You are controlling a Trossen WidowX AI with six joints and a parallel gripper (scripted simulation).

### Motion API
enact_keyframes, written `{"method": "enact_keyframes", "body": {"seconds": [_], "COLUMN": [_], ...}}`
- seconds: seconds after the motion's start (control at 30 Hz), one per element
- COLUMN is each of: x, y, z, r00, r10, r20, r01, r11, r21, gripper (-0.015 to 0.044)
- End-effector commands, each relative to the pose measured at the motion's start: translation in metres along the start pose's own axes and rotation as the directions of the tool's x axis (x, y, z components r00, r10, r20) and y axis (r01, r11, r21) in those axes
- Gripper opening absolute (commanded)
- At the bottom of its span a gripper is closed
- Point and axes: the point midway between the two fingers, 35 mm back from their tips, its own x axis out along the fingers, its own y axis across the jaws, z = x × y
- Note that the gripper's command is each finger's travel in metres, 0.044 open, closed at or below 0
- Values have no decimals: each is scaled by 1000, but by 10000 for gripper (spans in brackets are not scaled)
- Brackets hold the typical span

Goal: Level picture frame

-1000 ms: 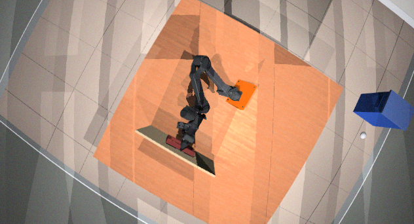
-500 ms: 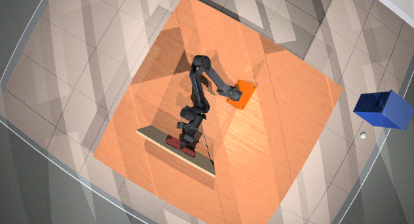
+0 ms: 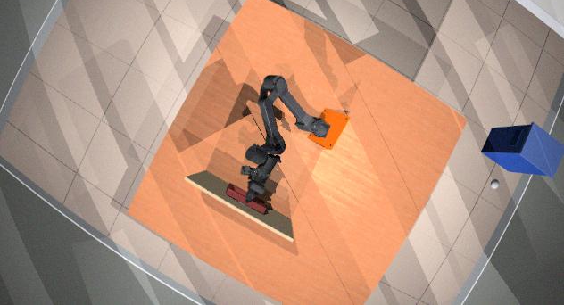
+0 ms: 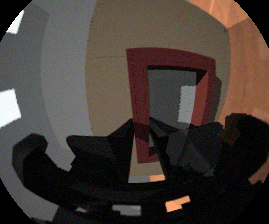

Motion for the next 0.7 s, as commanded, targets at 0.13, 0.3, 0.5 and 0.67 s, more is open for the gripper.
{"method": "enact_keyframes", "body": {"seconds": [0.13, 0.3, 0.5, 0.67], "x": [0, 0, 0, 0], "y": [3, 4, 6, 8], "z": [0, 0, 0, 0], "r00": [1000, 1000, 1000, 1000], "r10": [1, 1, 1, 1], "r20": [0, 0, 0, 0], "r01": [-1, -1, -1, -1], "r11": [1000, 1000, 1000, 1000], "r21": [0, 0, 0, 0], "gripper": [0, 0, 0, 0]}}
